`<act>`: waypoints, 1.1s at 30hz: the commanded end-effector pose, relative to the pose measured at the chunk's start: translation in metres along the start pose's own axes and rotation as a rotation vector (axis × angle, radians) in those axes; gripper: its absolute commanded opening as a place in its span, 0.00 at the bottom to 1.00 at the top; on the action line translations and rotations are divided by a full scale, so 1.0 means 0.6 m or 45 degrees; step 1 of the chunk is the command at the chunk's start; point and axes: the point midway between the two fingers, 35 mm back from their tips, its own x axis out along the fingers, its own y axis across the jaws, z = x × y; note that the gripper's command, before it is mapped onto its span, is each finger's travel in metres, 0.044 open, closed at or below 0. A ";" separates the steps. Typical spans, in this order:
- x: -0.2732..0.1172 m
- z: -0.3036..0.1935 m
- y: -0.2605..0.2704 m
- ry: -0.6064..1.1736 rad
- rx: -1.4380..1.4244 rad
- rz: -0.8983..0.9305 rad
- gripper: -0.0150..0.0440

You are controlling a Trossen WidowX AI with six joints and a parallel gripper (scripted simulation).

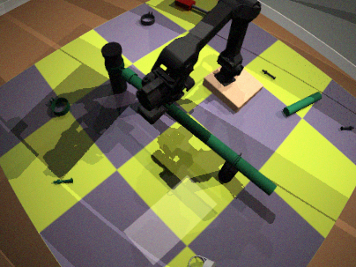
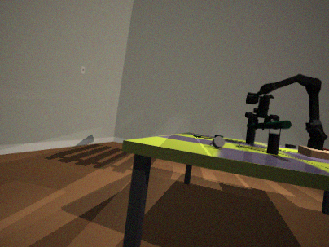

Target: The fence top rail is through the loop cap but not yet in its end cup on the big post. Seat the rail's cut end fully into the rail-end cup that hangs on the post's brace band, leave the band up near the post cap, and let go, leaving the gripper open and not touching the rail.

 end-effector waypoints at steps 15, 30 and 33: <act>-0.001 0.004 0.000 -0.004 0.001 0.000 0.25; -0.001 0.008 -0.001 -0.008 0.001 0.000 0.25; -0.001 0.008 -0.001 -0.009 0.002 0.000 0.25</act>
